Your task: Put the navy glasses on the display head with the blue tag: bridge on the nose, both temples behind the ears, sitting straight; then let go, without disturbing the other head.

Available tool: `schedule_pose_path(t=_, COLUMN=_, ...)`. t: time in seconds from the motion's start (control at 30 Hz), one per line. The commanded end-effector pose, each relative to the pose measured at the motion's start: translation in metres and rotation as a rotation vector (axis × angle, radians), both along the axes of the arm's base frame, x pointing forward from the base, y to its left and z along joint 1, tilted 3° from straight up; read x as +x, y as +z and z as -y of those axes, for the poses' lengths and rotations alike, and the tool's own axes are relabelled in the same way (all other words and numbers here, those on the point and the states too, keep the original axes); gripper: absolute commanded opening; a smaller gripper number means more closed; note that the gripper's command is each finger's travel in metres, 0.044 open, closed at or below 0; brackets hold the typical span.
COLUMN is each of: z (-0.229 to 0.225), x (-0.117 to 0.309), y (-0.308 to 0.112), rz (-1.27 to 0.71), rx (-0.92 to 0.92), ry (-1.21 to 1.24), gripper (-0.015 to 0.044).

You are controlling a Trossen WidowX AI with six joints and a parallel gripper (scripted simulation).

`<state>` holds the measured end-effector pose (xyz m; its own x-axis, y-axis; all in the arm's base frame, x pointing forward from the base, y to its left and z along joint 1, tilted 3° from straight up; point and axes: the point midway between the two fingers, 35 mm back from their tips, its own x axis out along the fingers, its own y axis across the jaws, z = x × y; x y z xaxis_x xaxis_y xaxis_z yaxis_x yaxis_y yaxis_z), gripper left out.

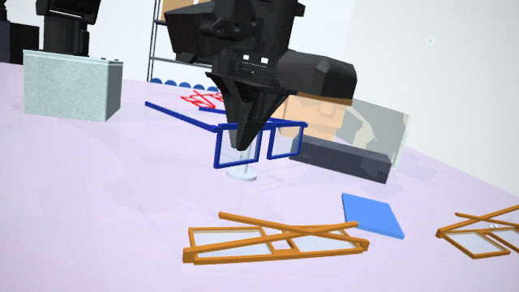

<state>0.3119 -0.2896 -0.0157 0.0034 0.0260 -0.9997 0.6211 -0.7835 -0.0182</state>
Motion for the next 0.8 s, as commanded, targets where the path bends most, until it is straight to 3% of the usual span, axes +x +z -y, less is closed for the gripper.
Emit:
schedule_pose_path(t=0.0, z=0.004, x=0.0, y=0.002, rz=0.005, rx=-0.009, ry=0.003, gripper=0.0)
schedule_pose_path(t=0.77, z=0.016, x=-0.002, y=0.002, rz=0.005, rx=-0.01, ry=0.003, gripper=0.0)
